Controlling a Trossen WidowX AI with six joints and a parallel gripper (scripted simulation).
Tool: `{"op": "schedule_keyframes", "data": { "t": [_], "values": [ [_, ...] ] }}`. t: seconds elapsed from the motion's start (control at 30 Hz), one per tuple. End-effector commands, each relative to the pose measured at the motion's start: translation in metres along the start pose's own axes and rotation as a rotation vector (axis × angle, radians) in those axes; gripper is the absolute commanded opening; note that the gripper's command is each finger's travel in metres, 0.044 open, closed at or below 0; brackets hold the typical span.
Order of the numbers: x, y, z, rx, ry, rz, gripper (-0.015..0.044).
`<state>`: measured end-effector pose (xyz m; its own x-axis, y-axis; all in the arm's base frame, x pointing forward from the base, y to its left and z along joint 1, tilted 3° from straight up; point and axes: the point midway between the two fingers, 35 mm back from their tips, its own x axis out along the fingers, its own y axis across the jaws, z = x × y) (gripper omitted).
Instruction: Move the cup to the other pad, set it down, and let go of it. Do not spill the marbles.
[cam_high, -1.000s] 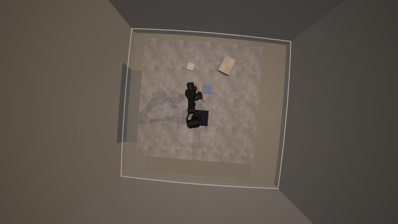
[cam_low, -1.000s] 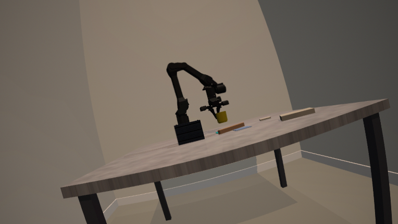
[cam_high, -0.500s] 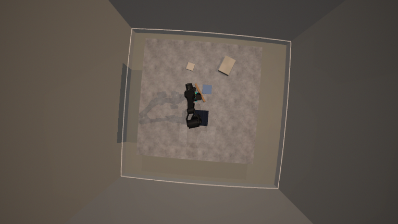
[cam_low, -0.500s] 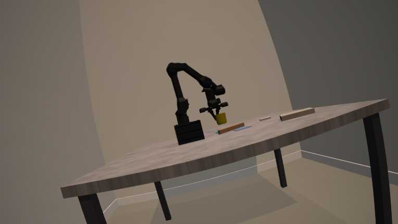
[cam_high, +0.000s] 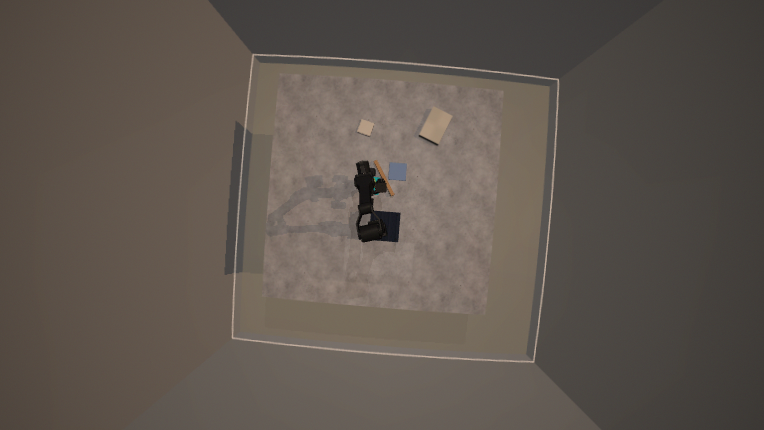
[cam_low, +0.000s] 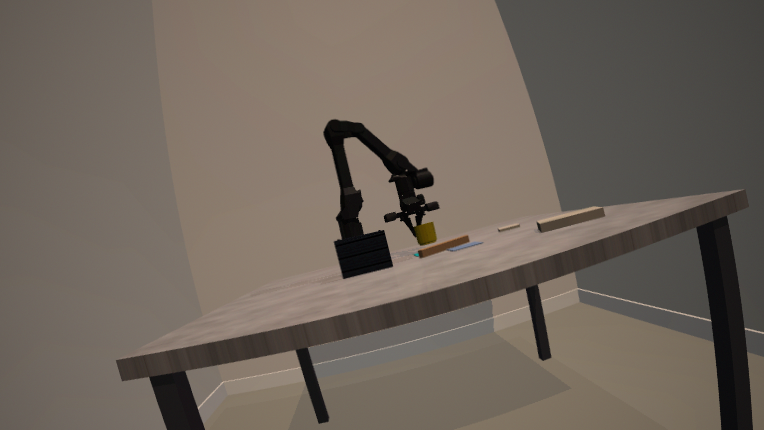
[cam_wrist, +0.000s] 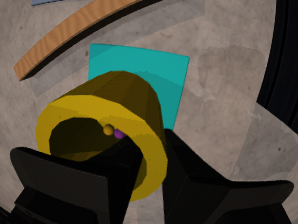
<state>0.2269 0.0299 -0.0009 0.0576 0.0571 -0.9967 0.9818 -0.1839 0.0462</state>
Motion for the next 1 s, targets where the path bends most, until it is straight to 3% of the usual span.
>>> {"op": "schedule_keyframes", "data": {
  "t": [0.0,0.9,0.97],
  "values": [
    [0.008,-0.004,0.002,0.005,-0.008,-0.008,0.0],
    [0.019,-0.003,0.0,0.0,0.0,-0.002,0.0],
    [0.019,-0.003,0.0,0.0,0.0,-0.002,0.0053]
  ]
}}
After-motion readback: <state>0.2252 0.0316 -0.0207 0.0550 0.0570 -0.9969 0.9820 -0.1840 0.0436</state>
